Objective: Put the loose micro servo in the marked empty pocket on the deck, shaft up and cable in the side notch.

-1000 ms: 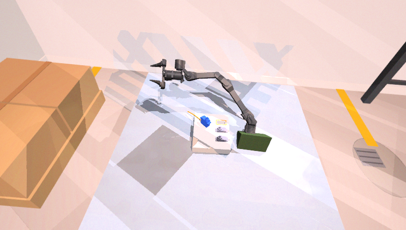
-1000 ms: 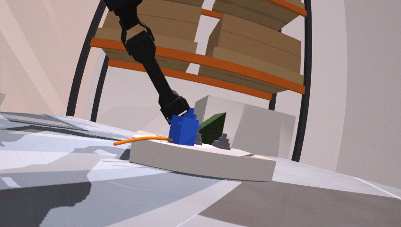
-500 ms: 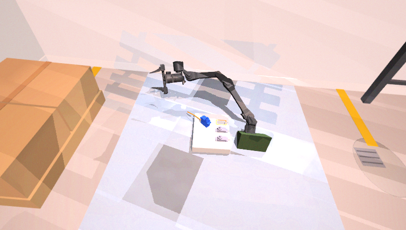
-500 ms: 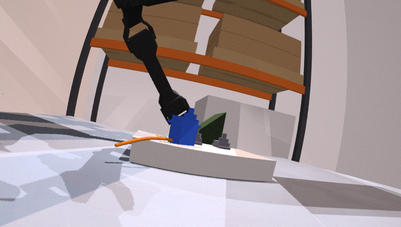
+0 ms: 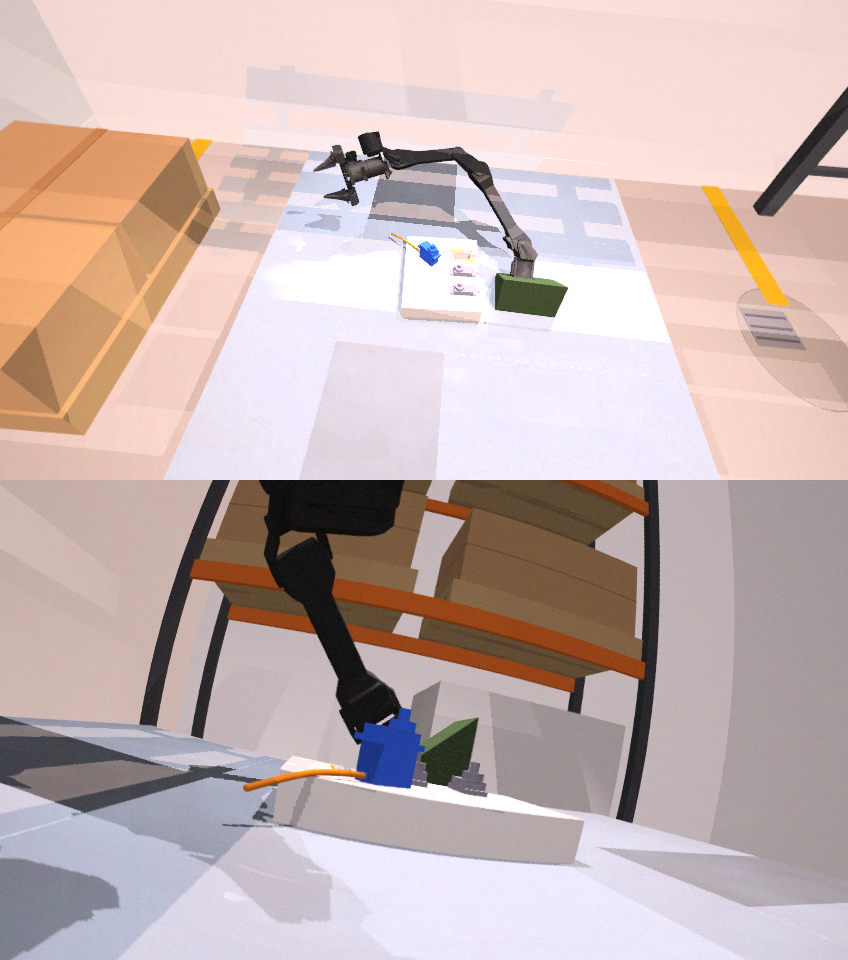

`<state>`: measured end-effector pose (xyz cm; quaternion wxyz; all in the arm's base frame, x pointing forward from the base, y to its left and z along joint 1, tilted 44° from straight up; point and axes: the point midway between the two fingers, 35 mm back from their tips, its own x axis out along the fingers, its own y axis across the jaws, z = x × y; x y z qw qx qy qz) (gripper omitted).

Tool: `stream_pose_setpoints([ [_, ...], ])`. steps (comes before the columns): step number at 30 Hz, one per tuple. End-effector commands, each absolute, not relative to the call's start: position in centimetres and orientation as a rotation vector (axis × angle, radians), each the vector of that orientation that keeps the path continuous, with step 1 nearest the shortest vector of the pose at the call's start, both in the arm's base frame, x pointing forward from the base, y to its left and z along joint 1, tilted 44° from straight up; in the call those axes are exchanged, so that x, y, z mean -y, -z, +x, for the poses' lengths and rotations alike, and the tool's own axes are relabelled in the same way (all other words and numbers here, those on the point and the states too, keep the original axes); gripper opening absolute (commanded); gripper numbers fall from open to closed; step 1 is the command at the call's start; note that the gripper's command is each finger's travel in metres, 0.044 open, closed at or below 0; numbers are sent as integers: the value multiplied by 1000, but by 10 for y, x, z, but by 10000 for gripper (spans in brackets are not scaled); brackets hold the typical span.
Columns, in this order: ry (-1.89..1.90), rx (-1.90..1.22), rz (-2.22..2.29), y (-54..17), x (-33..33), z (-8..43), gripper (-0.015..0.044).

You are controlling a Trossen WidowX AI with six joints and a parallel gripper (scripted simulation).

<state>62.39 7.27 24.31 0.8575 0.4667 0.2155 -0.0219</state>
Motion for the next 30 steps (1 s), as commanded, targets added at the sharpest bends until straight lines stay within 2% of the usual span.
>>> stream_pose_setpoints([
  [1, 55, -478, 891, -238, -77, 617, 440],
  [30, 40, -787, 107, -169, -86, 557, 440],
])
